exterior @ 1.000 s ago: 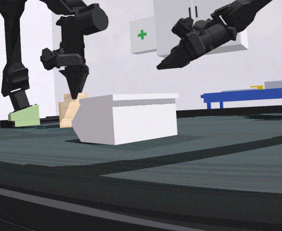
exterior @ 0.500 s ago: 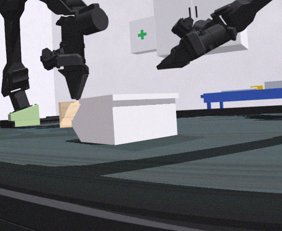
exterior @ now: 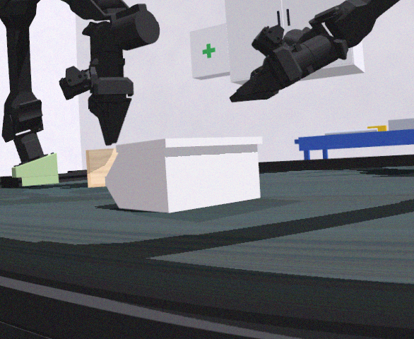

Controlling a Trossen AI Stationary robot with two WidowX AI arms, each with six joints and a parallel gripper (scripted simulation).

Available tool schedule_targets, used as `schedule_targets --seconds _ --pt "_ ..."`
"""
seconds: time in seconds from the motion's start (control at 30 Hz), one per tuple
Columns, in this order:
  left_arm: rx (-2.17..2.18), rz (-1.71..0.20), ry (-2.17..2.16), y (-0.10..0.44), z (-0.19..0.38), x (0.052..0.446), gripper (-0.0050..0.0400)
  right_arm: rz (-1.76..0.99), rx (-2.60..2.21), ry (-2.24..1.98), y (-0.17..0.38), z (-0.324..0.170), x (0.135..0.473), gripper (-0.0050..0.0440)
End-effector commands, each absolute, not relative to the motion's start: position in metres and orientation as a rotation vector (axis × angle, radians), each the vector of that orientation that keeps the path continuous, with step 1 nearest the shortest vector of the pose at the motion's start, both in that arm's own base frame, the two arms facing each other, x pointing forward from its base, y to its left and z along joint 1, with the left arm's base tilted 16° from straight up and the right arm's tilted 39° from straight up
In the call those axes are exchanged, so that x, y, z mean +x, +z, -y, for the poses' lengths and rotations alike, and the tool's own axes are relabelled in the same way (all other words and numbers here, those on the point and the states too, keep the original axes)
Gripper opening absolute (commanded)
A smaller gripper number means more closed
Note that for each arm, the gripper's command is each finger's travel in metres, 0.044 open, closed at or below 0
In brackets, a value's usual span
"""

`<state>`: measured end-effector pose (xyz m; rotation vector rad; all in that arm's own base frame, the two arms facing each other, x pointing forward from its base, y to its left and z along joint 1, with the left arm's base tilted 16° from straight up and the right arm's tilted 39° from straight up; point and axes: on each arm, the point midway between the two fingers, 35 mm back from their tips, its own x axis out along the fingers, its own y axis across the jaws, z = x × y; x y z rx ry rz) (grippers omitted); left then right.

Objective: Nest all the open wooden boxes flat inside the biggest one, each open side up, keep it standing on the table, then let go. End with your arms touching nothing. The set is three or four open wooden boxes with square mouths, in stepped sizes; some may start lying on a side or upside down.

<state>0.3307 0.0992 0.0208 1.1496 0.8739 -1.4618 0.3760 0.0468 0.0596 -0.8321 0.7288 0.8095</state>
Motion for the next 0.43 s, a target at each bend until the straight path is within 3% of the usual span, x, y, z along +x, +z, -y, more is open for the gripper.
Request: schedule_targets --seconds 0.0,0.4 --pt "0.991 -1.007 -1.319 0.031 -0.102 0.333 0.04 -0.725 -0.832 0.811 0.06 -0.047 0.376 0.04" --pt "0.558 -1.283 -0.951 0.045 -0.107 0.334 0.04 -0.725 -0.832 0.811 0.06 -0.047 0.376 0.04"
